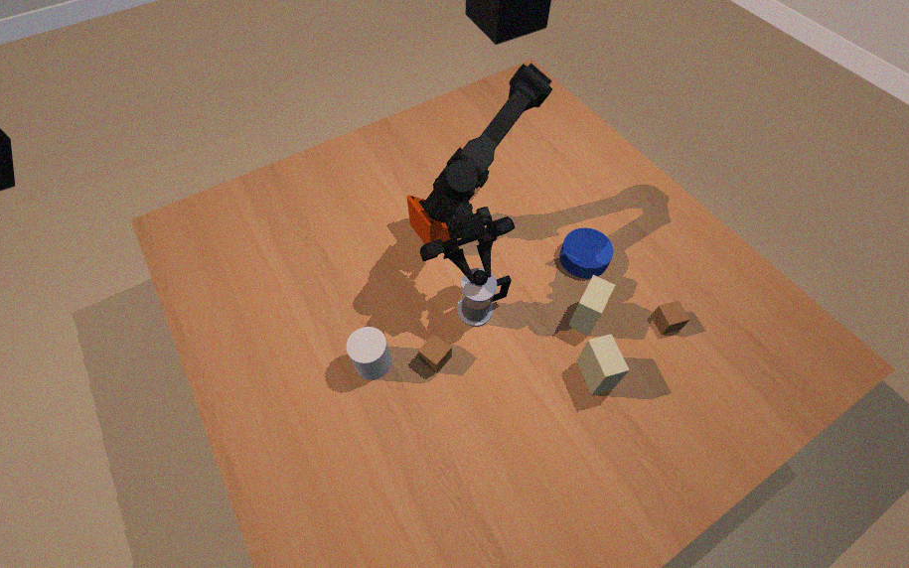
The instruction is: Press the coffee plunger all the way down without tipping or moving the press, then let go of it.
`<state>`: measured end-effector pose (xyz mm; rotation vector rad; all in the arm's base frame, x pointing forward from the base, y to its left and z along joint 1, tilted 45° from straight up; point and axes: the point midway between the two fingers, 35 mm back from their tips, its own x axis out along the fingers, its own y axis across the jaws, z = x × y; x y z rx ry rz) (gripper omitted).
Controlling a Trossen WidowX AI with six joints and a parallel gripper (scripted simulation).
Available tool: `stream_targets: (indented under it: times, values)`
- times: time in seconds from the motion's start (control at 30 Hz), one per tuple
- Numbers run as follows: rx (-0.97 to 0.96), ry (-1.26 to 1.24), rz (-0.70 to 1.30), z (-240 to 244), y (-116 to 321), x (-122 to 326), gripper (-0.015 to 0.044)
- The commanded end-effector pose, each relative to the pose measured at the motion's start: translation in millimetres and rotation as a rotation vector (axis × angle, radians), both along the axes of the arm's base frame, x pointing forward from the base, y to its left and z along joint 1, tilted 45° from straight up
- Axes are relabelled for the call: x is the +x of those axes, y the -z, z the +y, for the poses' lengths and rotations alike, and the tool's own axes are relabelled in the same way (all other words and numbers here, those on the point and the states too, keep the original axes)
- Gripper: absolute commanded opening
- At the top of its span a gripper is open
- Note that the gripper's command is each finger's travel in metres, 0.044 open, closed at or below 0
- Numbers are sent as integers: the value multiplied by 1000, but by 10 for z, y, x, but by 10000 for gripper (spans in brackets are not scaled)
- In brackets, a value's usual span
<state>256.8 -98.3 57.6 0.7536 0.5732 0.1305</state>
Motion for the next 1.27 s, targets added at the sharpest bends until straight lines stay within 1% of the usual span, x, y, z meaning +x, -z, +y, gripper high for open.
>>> stream_targets:
  times: [0.0,0.07,0.47,0.6,0.7,0.93,1.23]
  values:
    - [0,0,2,3,2,-1,123]
    - [0,0,2,3,2,-1,123]
    - [0,0,2,3,2,-1,438]
    - [-1,-1,2,-9,-7,-1,440]
    - [-1,-3,10,-115,-90,-6,440]
    - [14,-4,19,-495,-587,-136,440]
    - [14,-3,19,-500,-599,-143,440]
